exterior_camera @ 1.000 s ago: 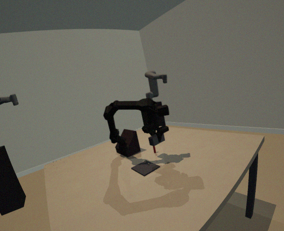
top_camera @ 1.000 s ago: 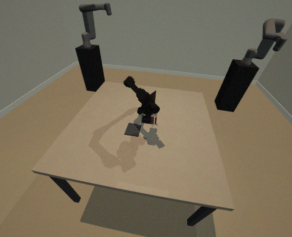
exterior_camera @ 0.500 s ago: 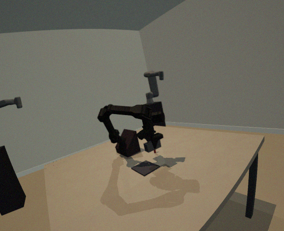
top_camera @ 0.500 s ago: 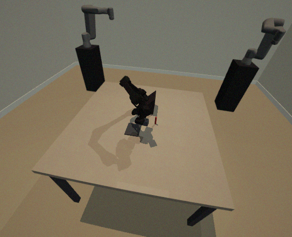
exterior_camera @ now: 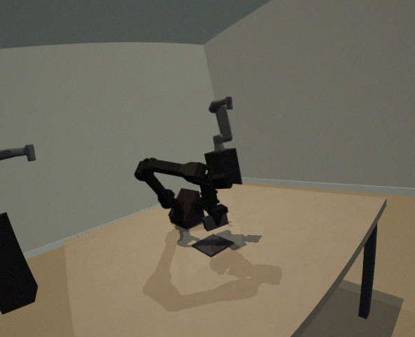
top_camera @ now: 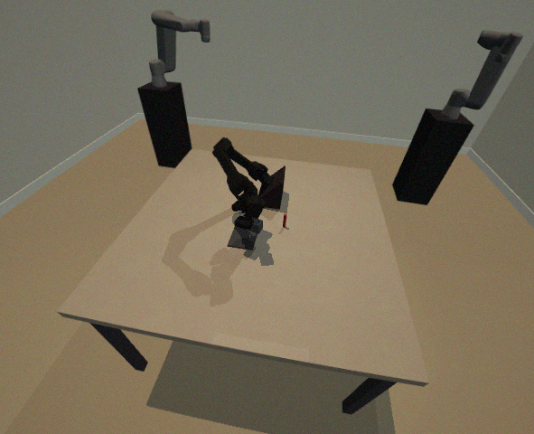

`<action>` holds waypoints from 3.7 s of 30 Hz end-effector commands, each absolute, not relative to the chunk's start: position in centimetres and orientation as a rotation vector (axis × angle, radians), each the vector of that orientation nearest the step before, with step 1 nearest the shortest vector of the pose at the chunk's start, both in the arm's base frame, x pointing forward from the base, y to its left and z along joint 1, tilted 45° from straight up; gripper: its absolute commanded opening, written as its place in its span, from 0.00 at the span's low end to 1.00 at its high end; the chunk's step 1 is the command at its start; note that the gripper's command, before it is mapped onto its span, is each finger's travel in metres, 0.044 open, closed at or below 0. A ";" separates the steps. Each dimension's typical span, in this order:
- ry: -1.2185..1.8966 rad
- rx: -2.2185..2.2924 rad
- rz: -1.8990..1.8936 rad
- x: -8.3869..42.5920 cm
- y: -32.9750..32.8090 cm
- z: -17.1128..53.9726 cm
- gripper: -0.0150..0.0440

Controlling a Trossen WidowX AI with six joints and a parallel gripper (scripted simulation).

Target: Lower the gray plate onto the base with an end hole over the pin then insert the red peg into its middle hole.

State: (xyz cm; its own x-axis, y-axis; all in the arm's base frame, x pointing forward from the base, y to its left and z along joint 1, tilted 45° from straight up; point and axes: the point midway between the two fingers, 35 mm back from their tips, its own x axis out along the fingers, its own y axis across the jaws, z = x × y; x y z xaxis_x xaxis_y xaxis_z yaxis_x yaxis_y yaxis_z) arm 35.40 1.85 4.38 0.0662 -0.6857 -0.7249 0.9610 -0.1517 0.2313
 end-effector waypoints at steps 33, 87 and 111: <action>0.301 0.956 -1.557 34.2 -2.3 5.3 0.25; 0.298 0.968 -1.553 34.7 -4.9 2.9 0.79; 0.305 0.958 -1.557 34.5 3.6 10.9 1.00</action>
